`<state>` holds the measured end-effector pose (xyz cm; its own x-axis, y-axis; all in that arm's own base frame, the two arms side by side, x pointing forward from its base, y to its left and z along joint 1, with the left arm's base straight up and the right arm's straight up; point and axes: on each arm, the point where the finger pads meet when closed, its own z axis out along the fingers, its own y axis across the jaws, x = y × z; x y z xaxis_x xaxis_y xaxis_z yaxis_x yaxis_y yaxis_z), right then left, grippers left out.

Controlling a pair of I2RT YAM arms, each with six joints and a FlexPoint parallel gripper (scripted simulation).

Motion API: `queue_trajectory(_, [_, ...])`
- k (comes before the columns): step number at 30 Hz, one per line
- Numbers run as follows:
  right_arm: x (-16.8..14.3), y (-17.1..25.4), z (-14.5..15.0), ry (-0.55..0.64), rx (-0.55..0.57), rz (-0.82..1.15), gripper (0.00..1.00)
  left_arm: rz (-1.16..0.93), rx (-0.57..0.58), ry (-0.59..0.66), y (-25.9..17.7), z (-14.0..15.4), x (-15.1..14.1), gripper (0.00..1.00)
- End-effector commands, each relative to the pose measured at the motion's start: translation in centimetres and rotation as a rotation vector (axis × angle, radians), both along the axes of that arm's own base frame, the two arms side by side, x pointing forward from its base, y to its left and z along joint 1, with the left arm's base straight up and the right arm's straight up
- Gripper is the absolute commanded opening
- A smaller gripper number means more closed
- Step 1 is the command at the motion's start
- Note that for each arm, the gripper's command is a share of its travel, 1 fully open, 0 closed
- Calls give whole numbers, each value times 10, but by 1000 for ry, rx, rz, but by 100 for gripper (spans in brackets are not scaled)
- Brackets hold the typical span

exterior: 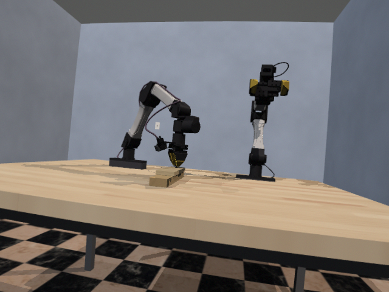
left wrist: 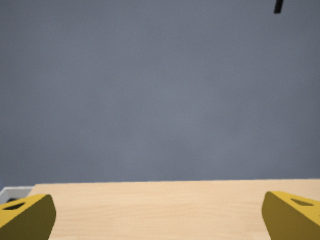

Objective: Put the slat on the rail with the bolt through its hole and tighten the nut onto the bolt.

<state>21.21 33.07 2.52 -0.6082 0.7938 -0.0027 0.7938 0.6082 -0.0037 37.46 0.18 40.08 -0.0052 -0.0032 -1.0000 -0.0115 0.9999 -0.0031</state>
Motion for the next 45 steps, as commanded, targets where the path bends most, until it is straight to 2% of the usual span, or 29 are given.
queue_trajectory(1, [1, 3, 5, -10, 13, 22, 36, -2, 2, -20, -1, 8, -2, 100])
queue_trajectory(7, [1, 2, 9, -10, 13, 464, 36, -2, 2, -20, -1, 8, -2, 100])
queue_trajectory(9, [1, 2, 9, -10, 13, 464, 36, -2, 2, -20, -1, 8, -2, 100])
queue_trajectory(13, [1, 3, 13, -15, 18, 780, 36, -2, 2, -20, -1, 8, -2, 100])
queue_trajectory(24, [2, 5, 19, -27, 17, 1411, 36, -2, 2, -20, -1, 8, -2, 100])
queue_trajectory(26, [2, 5, 19, -27, 17, 1411, 36, -2, 2, -20, -1, 8, -2, 100])
queue_trajectory(27, [2, 5, 19, -30, 17, 1556, 36, -2, 2, -20, -1, 8, -2, 100])
queue_trajectory(41, [2, 4, 20, -29, 1, 2361, 36, -2, 2, -20, -1, 8, -2, 100])
queue_trajectory(43, [2, 4, 20, -29, 1, 2361, 36, -2, 2, -20, -1, 8, -2, 100])
queue_trajectory(44, [2, 4, 20, -34, 0, 2506, 36, -2, 2, -20, -1, 8, -2, 100])
queue_trajectory(45, [2, 4, 21, -32, -2, 2559, 36, -2, 2, -20, -1, 8, -2, 100])
